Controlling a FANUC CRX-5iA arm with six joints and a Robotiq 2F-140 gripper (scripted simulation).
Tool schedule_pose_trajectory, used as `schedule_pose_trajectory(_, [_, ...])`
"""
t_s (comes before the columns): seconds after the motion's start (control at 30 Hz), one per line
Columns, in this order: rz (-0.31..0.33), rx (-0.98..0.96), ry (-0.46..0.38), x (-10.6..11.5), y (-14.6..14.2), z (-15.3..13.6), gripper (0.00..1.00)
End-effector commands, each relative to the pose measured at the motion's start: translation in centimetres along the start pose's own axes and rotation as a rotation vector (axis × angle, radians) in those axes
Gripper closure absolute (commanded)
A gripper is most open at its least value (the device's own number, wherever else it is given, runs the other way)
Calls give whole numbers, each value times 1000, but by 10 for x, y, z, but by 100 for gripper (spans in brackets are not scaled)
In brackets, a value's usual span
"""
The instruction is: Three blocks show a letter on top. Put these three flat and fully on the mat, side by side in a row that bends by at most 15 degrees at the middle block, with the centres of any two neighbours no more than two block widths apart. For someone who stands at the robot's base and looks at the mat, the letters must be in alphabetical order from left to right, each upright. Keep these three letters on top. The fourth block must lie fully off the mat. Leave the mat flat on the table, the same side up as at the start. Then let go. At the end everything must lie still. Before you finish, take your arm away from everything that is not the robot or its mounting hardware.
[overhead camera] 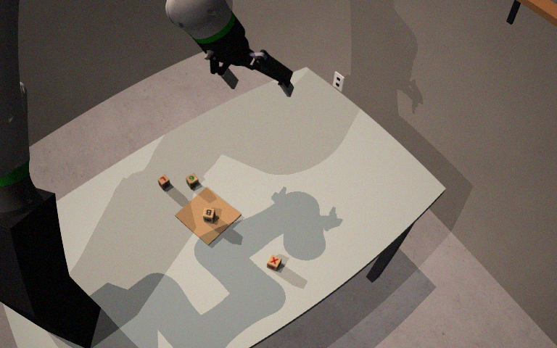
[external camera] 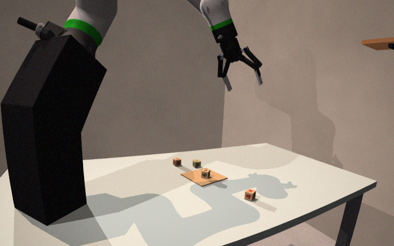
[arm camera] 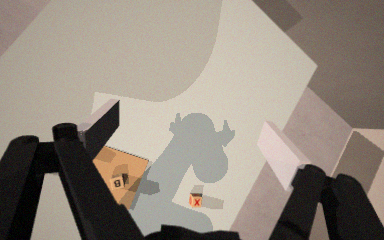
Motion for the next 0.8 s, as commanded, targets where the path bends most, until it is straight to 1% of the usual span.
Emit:
schedule_pose_trajectory(0.0, [0, 0, 0, 0, 0, 0, 0])
schedule_pose_trajectory(0.6, [-4, -1, -4, -2, 1, -3, 0])
schedule_pose_trajectory(0.67, [-23, -5, -29, -13, 3, -18, 0])
schedule_pose_trajectory(0.73, [-61, -2, -75, -35, 5, -50, 0])
schedule_pose_trajectory(0.77, [-72, 1, -88, -42, 4, -60, 0])
Point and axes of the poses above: the point where the finger pads meet when closed, its own x axis back along the fingers, its own y axis across the jaws, z = x × y, the point moved 3 cm from there along x, back along the fingers, and after that the axes turned 6 degrees about -x, right-handed, at the moved point
